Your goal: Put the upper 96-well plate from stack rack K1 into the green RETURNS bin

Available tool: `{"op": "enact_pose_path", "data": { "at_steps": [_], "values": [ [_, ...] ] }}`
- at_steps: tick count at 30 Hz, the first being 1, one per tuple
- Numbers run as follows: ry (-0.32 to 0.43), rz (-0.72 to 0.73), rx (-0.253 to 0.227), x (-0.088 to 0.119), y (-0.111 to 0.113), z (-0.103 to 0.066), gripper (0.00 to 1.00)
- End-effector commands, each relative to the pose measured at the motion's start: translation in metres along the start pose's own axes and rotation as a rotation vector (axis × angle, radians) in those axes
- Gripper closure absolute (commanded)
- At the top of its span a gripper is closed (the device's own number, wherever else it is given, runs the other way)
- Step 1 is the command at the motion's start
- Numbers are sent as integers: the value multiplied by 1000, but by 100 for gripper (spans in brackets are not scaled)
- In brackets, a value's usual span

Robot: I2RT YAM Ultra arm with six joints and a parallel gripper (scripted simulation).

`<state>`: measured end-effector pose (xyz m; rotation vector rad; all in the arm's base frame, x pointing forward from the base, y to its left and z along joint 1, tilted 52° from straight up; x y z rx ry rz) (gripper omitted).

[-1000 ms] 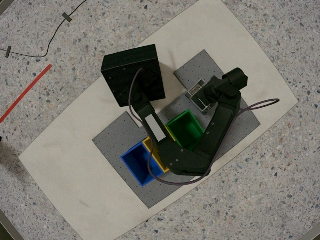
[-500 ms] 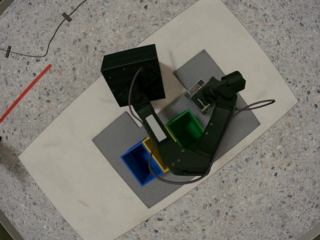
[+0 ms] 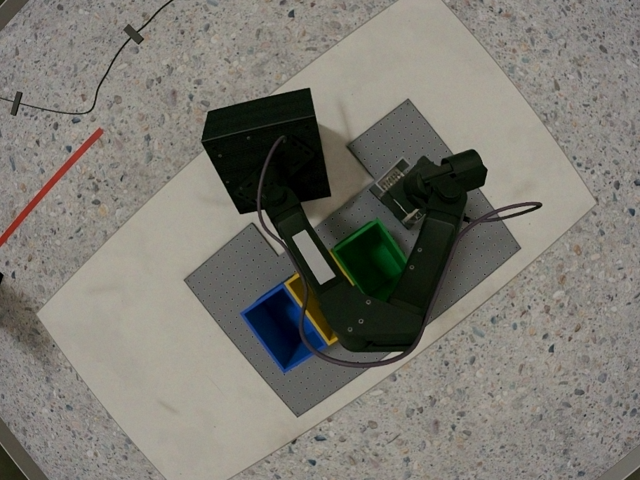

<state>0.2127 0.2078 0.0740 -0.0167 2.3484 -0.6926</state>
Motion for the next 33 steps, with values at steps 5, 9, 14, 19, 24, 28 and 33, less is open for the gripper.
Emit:
{"op": "enact_pose_path", "data": {
  "at_steps": [5, 9, 14, 19, 24, 28, 33],
  "values": [
    [-30, -15, -11, 2, 4, 11, 0],
    [-28, -7, -9, 0, 2, 18, 0],
    [-24, -18, -4, 3, 4, 25, 0],
    [-23, -17, -2, 2, 3, 33, 0],
    [-32, -18, -14, 2, 5, 37, 0],
    [-24, -13, -5, 1, 3, 47, 0],
    [-33, -27, -16, 3, 7, 48, 0]
  ]
}}
Point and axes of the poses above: the point where the finger pads meet when closed, its own z axis out along the fingers, its own y axis across the jaws, x = y × z, the point moved 8 cm from there along -z, back along the fingers, and after that the axes turned 3 degrees about -z, right-handed, at the moved point
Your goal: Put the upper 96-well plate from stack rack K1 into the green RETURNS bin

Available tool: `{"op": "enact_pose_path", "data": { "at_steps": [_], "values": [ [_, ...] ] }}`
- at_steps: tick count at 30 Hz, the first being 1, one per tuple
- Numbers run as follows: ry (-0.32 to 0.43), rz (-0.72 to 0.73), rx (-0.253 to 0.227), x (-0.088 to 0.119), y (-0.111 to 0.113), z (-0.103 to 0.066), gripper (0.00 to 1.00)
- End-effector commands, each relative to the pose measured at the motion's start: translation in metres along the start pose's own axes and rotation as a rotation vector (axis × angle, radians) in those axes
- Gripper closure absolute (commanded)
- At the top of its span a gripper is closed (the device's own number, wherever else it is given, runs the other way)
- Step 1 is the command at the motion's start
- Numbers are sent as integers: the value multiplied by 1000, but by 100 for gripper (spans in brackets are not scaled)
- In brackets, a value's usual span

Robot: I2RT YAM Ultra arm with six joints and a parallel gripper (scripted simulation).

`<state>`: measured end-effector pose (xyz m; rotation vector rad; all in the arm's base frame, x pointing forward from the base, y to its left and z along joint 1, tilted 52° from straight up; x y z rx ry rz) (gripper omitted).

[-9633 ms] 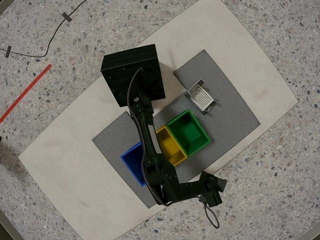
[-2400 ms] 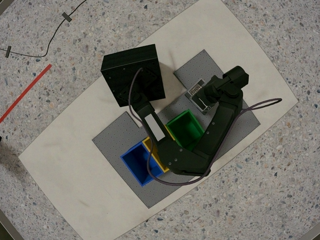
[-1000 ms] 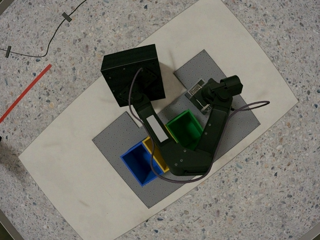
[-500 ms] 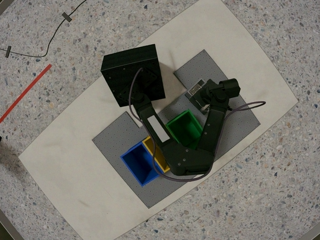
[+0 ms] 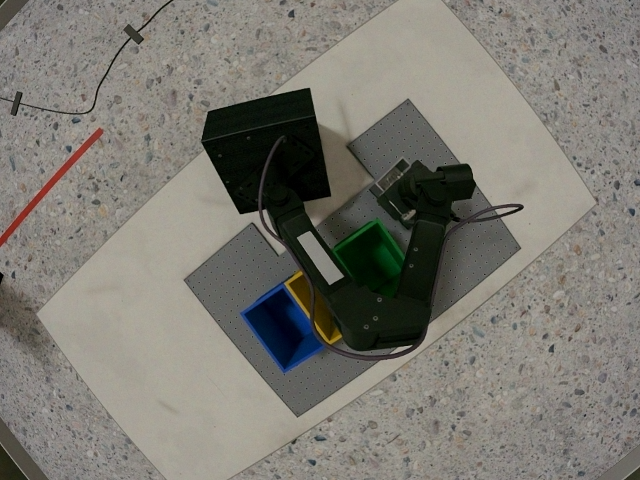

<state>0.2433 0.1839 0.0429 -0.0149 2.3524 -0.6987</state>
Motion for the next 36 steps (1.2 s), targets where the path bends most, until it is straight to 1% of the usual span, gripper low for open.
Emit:
{"op": "enact_pose_path", "data": {
  "at_steps": [1, 2, 5, 8, 10, 13, 15, 16, 18, 19, 22, 24, 26, 30, 34, 36],
  "values": [
    [-33, -23, -13, 3, 6, 2, 0],
    [-27, -16, -6, 2, 4, 7, 0],
    [-26, -16, -6, 2, 4, 12, 0],
    [-35, -20, -17, 2, 6, 13, 0],
    [-23, -17, -10, 2, 4, 20, 0],
    [-20, -17, -14, 3, 5, 24, 0],
    [-20, -17, -14, 3, 5, 24, 0],
    [-46, 4, -45, -6, 9, 16, 0],
    [-23, -25, -25, 4, 8, 26, 0],
    [-16, -16, -16, 3, 5, 31, 0],
    [-15, -16, -17, 3, 5, 36, 0],
    [-23, -20, -29, 2, 9, 36, 0],
    [-20, -16, -11, 2, 4, 43, 0],
    [-22, -16, -9, 2, 4, 49, 0],
    [-24, -16, -6, 2, 4, 53, 0],
    [-33, -28, -19, 3, 8, 49, 0]
  ]
}}
Point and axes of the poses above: the point where the finger pads meet when closed, its own z axis out along the fingers, its own y axis across the jaws, x = y × z, the point moved 8 cm from there along -z, back along the fingers, and after that the axes turned 3 degrees about -z, right-handed, at the moved point
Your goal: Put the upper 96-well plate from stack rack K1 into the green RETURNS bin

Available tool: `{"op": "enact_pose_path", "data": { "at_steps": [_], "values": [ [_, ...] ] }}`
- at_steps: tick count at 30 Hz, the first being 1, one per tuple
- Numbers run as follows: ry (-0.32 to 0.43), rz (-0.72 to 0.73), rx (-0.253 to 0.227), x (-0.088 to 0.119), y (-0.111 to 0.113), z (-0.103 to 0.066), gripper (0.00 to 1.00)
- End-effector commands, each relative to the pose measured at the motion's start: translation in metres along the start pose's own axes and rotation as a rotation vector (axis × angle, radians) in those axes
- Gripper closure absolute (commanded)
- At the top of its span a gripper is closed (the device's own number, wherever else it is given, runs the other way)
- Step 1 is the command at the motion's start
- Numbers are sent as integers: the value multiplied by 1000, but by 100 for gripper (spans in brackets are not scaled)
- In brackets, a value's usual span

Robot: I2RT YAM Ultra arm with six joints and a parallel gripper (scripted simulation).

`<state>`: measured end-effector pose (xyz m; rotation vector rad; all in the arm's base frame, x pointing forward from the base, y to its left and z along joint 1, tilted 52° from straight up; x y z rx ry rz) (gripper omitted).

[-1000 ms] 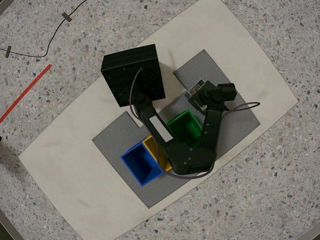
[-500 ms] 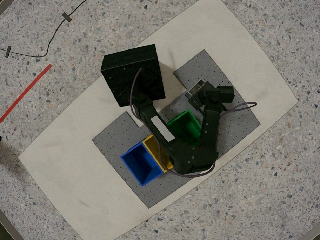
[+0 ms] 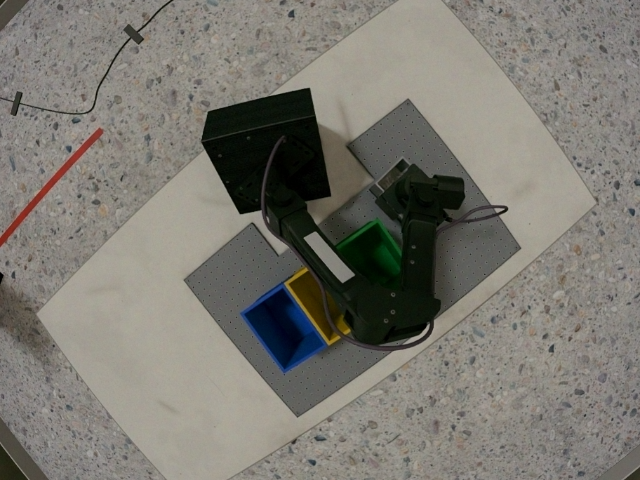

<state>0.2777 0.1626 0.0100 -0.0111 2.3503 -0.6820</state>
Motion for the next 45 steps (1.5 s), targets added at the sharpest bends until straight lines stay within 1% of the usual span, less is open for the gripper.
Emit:
{"op": "enact_pose_path", "data": {
  "at_steps": [1, 4, 45],
  "values": [
    [-42, -17, -19, -1, 3, -8, 0],
    [-58, 9, -32, -11, 7, -11, 0],
    [-57, 9, -32, -11, 7, -11, 0]
  ]
}}
Point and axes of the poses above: the point where the finger pads meet when closed, its own z axis out along the fingers, its own y axis across the jaws, x = y × z, the point moved 8 cm from there along -z, back along the fingers, and after that the axes turned 3 degrees about -z, right-handed, at the moved point
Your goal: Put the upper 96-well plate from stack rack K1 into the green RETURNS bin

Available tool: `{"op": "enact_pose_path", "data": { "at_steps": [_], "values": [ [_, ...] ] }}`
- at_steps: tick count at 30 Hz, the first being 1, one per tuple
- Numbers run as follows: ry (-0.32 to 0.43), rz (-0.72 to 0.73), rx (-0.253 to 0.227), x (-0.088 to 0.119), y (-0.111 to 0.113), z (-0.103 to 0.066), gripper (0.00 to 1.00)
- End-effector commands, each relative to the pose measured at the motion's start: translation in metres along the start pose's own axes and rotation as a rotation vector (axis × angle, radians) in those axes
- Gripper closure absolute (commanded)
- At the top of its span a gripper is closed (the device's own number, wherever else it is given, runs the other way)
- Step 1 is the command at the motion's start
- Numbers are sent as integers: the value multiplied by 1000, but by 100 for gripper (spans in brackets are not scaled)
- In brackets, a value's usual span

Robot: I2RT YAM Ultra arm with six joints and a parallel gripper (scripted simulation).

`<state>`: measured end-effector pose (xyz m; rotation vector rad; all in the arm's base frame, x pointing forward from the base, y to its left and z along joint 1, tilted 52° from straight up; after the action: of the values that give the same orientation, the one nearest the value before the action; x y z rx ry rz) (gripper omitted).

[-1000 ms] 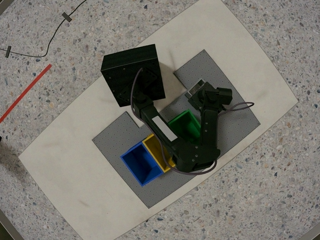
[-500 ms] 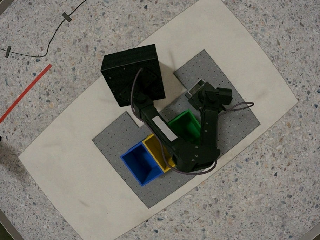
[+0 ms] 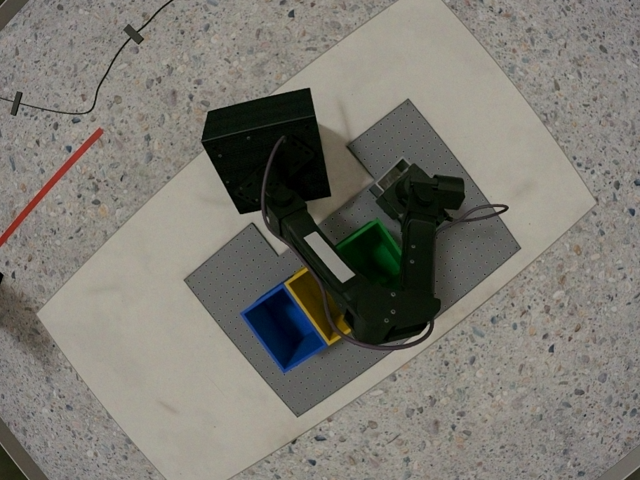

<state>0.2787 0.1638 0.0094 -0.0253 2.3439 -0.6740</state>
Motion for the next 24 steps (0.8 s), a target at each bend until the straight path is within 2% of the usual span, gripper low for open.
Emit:
{"op": "enact_pose_path", "data": {
  "at_steps": [1, 16, 17, 24],
  "values": [
    [-47, 15, -23, -11, 5, -11, 0],
    [-47, 15, -23, -11, 5, -11, 0],
    [-47, 15, -23, -11, 5, -11, 100],
    [-38, 3, -17, -8, 4, -11, 100]
  ]
}}
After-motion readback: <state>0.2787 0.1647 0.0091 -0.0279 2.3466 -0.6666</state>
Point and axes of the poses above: the point where the finger pads meet when closed, its own z axis out along the fingers, its own y axis across the jaws, x = y × z, the point moved 8 cm from there along -z, back along the fingers, and after that the axes turned 3 degrees about -z, right-handed, at the moved point
